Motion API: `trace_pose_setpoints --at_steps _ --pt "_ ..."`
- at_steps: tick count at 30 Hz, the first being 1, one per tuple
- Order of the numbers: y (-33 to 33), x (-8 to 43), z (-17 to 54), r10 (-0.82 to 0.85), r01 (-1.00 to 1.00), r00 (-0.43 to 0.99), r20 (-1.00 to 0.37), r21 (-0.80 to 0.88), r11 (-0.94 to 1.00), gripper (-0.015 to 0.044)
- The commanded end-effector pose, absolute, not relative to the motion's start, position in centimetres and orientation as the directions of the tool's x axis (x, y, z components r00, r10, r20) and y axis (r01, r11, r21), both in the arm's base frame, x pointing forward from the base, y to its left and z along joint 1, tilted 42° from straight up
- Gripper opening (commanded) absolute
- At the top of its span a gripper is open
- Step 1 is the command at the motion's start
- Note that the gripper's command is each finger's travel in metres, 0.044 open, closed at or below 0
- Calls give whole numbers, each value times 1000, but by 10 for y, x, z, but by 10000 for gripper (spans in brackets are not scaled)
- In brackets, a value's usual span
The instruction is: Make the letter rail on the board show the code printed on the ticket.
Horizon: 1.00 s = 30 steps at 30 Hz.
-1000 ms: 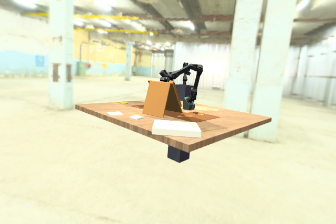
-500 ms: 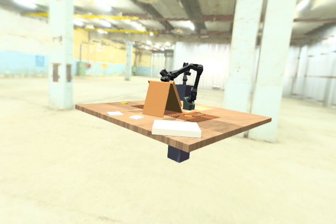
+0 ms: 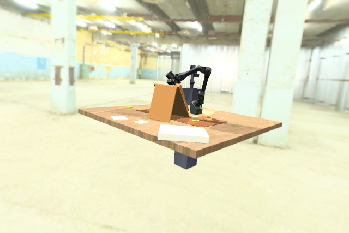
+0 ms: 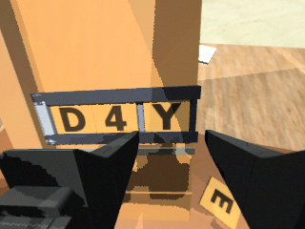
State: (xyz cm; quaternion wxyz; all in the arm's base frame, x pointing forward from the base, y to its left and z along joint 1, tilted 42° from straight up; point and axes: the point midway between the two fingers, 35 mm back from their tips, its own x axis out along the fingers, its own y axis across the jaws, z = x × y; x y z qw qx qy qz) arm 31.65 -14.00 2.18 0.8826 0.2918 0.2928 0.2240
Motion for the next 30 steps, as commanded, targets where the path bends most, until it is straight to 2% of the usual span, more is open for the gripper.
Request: trace_pose_setpoints --at_steps 1,10,22,30 --pt "-140 316 22 566 -225 728 -386 646 729 242" --pt "-140 316 22 566 -225 728 -386 646 729 6" --pt "-142 319 20 569 -219 717 -403 646 732 0" --pt "-160 347 7 618 -184 528 -583 632 753 0"
